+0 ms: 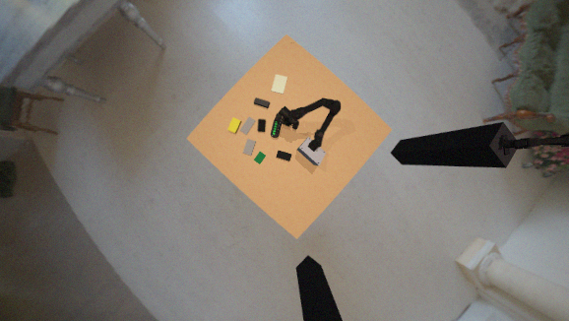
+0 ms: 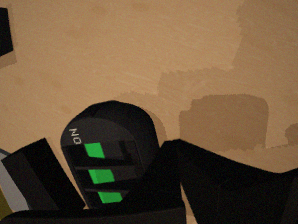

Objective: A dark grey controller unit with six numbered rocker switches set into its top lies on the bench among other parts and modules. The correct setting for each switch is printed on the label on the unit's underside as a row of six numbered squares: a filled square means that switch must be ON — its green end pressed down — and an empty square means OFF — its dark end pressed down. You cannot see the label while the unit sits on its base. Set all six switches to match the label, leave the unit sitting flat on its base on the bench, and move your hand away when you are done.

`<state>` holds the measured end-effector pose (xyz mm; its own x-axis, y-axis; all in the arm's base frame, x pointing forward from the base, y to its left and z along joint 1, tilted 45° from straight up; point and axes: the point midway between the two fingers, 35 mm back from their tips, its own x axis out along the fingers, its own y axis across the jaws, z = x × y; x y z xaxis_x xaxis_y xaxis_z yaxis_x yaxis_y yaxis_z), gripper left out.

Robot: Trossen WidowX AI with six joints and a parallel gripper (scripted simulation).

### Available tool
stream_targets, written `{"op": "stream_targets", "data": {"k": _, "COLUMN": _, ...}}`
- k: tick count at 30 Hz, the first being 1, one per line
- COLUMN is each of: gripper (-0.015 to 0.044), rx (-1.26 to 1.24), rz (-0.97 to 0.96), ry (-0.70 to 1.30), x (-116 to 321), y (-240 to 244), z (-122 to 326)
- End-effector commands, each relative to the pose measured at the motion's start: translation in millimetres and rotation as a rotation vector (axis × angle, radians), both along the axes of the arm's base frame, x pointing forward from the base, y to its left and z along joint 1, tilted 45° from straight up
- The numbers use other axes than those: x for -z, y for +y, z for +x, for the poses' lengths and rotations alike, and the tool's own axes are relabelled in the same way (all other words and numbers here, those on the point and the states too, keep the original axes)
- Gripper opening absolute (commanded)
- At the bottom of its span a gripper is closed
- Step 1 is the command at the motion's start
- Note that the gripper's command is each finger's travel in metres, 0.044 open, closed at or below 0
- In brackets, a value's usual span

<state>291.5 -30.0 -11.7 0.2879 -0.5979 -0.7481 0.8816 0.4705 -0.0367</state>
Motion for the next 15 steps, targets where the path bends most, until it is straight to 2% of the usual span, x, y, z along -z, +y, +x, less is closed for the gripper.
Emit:
{"op": "stream_targets", "data": {"k": 1, "gripper": 0.0000, "rx": -0.012, "rz": 0.000, "ry": 0.021, "x": 6.5, "y": -4.3, "z": -0.7}}
{"op": "stream_targets", "data": {"k": 15, "gripper": 0.0000, "rx": -0.040, "rz": -0.002, "ry": 0.054, "x": 22.3, "y": -20.4, "z": 0.2}}
